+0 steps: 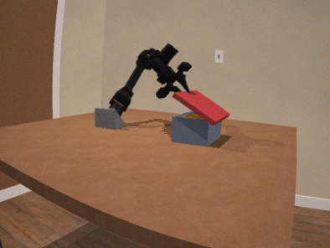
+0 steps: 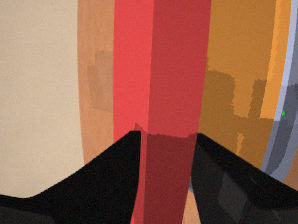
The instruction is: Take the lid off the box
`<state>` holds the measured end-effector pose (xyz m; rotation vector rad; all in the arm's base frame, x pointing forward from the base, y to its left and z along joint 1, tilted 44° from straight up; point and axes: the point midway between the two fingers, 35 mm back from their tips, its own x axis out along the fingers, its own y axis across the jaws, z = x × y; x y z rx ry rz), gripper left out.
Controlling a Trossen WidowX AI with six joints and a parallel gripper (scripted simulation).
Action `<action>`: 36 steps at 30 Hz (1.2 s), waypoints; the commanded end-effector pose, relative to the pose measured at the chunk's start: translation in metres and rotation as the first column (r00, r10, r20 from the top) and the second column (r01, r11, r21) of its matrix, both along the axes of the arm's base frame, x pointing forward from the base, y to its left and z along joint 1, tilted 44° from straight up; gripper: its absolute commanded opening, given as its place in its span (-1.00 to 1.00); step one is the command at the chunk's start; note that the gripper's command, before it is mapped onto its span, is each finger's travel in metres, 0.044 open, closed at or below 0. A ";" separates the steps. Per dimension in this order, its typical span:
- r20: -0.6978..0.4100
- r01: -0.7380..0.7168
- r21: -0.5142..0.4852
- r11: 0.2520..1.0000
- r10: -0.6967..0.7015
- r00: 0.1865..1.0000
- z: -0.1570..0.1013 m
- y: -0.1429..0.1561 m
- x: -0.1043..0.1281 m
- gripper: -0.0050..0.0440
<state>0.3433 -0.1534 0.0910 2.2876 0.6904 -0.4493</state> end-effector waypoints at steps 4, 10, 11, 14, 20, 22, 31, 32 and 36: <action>0.016 0.005 -0.013 1.000 -0.004 1.000 0.013 -0.013 0.002 -1.00; 0.016 0.005 -0.013 1.000 -0.004 1.000 0.018 -0.018 0.002 -1.00; 0.016 0.005 -0.013 1.000 -0.004 1.000 0.019 -0.019 0.002 -1.00; 0.016 0.005 -0.013 1.000 -0.004 1.000 0.022 -0.022 0.001 -1.00; 0.016 0.005 -0.013 1.000 -0.004 1.000 0.028 -0.027 0.001 -1.00; 0.016 0.005 -0.013 1.000 -0.004 1.000 0.030 -0.029 0.000 -1.00; 0.016 0.005 -0.013 1.000 -0.004 1.000 0.038 -0.037 0.000 -1.00; 0.016 0.005 -0.013 1.000 -0.004 1.000 0.039 -0.038 0.000 -1.00; 0.016 0.005 -0.013 1.000 -0.004 1.000 0.043 -0.041 -0.001 -1.00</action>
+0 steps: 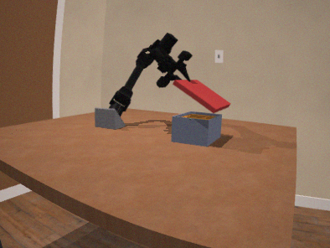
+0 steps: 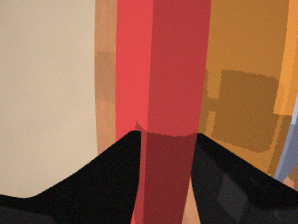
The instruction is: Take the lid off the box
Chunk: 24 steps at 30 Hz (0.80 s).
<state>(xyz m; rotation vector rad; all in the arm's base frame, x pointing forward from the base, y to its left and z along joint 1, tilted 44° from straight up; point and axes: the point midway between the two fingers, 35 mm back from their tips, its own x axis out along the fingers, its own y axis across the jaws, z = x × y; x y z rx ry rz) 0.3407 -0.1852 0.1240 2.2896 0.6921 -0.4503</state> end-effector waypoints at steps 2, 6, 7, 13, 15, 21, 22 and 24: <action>0.018 0.005 -0.015 1.000 -0.005 1.000 0.012 -0.012 0.002 -1.00; 0.018 0.005 -0.015 1.000 -0.005 1.000 0.016 -0.015 0.001 -1.00; 0.018 0.005 -0.015 1.000 -0.005 1.000 0.017 -0.016 0.001 -1.00; 0.018 0.005 -0.015 1.000 -0.005 1.000 0.017 -0.017 0.001 -1.00; 0.018 0.005 -0.015 1.000 -0.005 1.000 0.017 -0.017 0.001 -1.00; 0.018 0.005 -0.015 1.000 -0.005 1.000 0.016 -0.011 0.000 -1.00; 0.018 0.005 -0.015 1.000 -0.005 1.000 0.017 -0.008 0.000 -1.00; 0.018 0.005 -0.015 1.000 -0.005 1.000 0.019 -0.004 0.000 -1.00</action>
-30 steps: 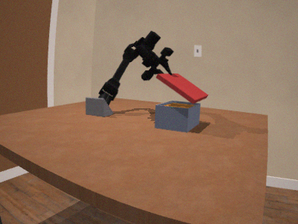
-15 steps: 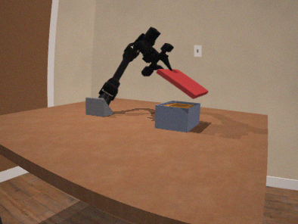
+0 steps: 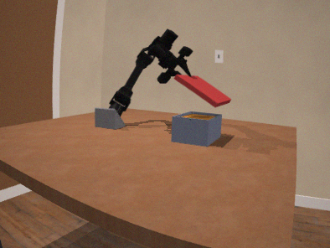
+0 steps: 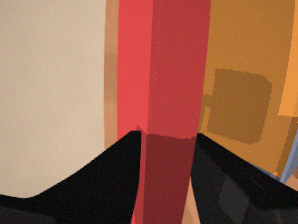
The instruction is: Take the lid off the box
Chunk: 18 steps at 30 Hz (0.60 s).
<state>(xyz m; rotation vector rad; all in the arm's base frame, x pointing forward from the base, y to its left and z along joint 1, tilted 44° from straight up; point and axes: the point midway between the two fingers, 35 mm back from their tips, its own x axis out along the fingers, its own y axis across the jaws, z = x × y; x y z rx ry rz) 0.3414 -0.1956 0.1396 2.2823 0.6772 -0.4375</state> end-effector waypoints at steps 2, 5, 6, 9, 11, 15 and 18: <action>0.003 0.001 -0.005 1.000 -0.001 1.000 0.006 0.009 -0.001 -1.00; 0.003 0.001 -0.005 1.000 -0.001 1.000 0.010 0.014 -0.001 -1.00; 0.003 0.001 -0.005 1.000 -0.001 1.000 0.012 0.015 -0.001 -1.00; 0.003 0.001 -0.005 1.000 -0.001 1.000 0.013 0.017 -0.001 -1.00; 0.003 0.001 -0.005 1.000 -0.001 1.000 0.018 0.022 0.000 -1.00; 0.003 0.001 -0.005 1.000 -0.001 1.000 0.024 0.028 0.000 -1.00; 0.003 0.001 -0.005 1.000 -0.001 1.000 0.028 0.033 0.000 -1.00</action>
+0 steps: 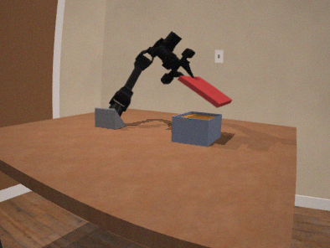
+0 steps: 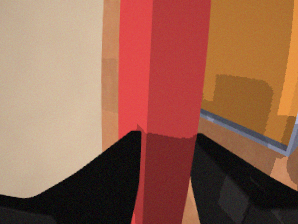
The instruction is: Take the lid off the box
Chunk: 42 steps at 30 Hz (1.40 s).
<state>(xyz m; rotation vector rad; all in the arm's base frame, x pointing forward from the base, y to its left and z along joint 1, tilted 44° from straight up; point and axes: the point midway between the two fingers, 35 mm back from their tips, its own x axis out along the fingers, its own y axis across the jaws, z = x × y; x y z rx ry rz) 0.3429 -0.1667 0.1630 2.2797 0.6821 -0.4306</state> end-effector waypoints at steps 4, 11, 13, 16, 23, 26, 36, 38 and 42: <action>0.000 0.007 -0.004 1.000 -0.007 1.000 0.010 0.009 -0.001 -1.00; 0.000 0.007 -0.004 1.000 -0.007 1.000 0.020 0.020 -0.001 -1.00; 0.000 0.007 -0.004 1.000 -0.007 1.000 0.023 0.022 0.000 -1.00; 0.000 0.007 -0.004 1.000 -0.007 1.000 0.027 0.027 0.000 -1.00; 0.000 0.007 -0.004 1.000 -0.007 1.000 0.035 0.035 0.000 -1.00; 0.000 0.007 -0.004 1.000 -0.007 1.000 0.040 0.041 0.000 -1.00; 0.000 0.007 -0.004 1.000 -0.007 1.000 0.055 0.056 0.001 -1.00; 0.000 0.007 -0.004 1.000 -0.007 1.000 0.057 0.059 0.001 -1.00; 0.000 0.007 -0.004 1.000 -0.007 1.000 0.062 0.063 0.001 -1.00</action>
